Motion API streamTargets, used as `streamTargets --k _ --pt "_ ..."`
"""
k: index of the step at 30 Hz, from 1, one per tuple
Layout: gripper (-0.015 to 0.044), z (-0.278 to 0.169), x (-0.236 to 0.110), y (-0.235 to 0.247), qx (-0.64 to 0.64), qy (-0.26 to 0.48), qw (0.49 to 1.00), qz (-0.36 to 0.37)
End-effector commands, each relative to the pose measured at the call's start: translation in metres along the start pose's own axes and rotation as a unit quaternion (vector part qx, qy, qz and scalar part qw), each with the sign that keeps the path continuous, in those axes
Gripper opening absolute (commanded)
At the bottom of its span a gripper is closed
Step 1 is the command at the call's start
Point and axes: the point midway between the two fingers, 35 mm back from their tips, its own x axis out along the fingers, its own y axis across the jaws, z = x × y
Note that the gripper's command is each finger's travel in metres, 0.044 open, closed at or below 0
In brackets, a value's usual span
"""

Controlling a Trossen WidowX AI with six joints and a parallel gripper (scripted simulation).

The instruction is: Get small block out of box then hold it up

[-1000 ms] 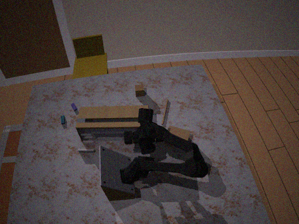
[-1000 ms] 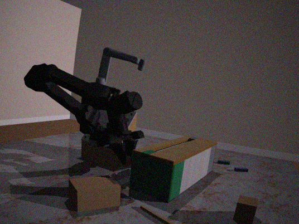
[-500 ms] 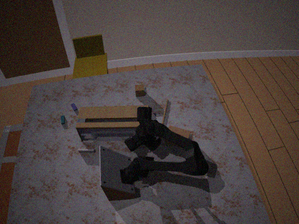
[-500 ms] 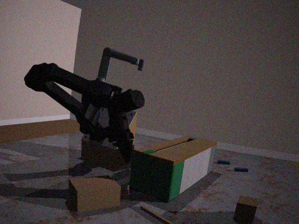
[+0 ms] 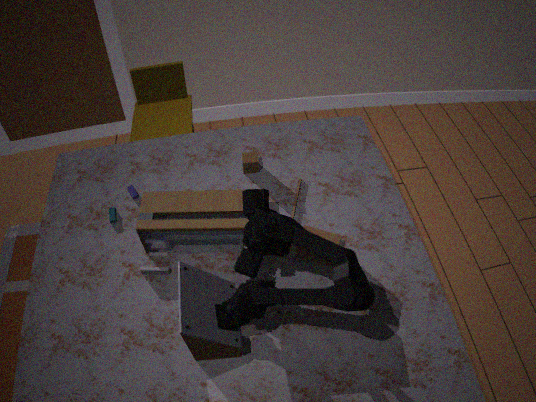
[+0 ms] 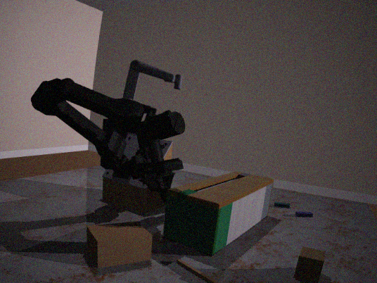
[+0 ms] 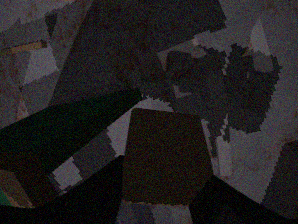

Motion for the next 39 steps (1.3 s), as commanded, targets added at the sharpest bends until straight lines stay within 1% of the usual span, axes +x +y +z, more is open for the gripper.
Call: streamTargets --k 1,9,18,25,31,35,39 --pt "0.0 -0.001 -0.003 0.005 -0.069 0.0 0.998 0.003" --pt "0.0 -0.004 -0.008 0.005 -0.23 0.0 0.973 0.001" --pt "0.0 -0.007 -0.013 0.006 -0.403 0.002 0.915 0.0" --pt "0.0 -0.01 -0.019 0.007 -0.527 0.006 0.85 0.003" --pt "0.0 -0.023 -0.027 0.002 -0.625 0.003 0.78 0.015" --pt "0.0 -0.022 -0.029 0.003 -0.671 -0.002 0.741 0.014" --pt "0.0 -0.021 -0.031 0.005 -0.725 -0.007 0.688 0.011"
